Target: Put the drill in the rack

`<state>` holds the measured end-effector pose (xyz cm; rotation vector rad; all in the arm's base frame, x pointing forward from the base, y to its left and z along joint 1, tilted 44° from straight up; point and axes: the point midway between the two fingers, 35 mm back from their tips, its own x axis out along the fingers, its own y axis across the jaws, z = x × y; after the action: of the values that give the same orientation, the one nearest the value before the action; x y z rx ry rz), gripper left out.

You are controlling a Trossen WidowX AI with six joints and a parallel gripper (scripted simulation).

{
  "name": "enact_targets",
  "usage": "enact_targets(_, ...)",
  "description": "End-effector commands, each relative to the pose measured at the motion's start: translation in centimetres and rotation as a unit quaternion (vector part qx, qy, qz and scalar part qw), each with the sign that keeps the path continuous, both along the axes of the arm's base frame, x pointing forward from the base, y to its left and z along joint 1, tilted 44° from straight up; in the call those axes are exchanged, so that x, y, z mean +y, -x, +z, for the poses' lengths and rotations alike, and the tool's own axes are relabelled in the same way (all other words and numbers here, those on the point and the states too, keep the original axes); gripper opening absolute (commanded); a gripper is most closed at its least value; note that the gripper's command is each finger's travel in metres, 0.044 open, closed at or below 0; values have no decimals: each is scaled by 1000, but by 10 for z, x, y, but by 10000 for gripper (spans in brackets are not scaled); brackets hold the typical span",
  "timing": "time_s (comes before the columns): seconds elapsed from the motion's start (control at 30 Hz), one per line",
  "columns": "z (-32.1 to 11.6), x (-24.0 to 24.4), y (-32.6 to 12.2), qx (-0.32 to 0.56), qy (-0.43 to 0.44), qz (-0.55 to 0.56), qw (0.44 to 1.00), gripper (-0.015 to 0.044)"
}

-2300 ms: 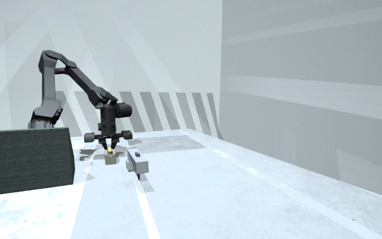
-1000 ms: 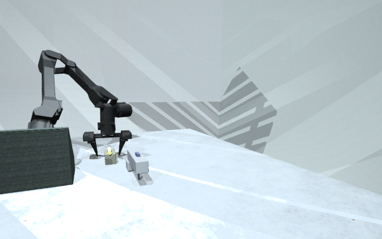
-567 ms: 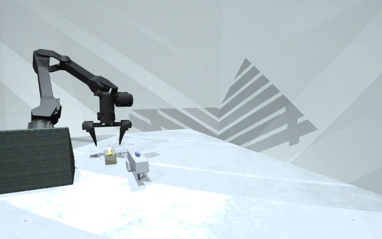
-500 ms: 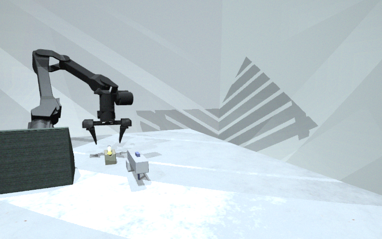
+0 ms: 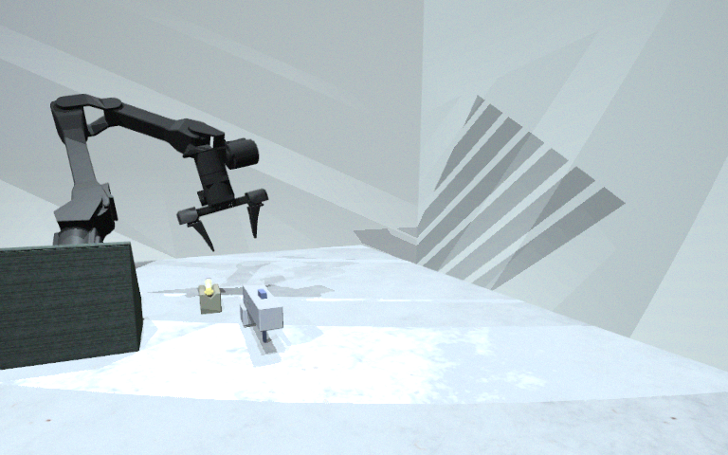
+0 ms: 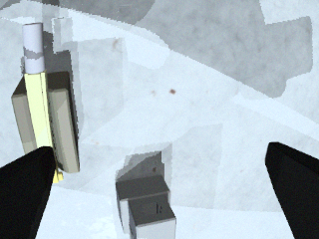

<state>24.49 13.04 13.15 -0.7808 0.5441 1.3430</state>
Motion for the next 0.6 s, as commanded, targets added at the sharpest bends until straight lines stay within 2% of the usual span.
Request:
enact_targets(0.0,36,-40,-41,-98,30,-81,991,440)
enact_targets(0.3,119,-140,-86,-263,109,-250,925,440)
enact_targets(0.57,208,-233,-77,-382,192,-394,814,440)
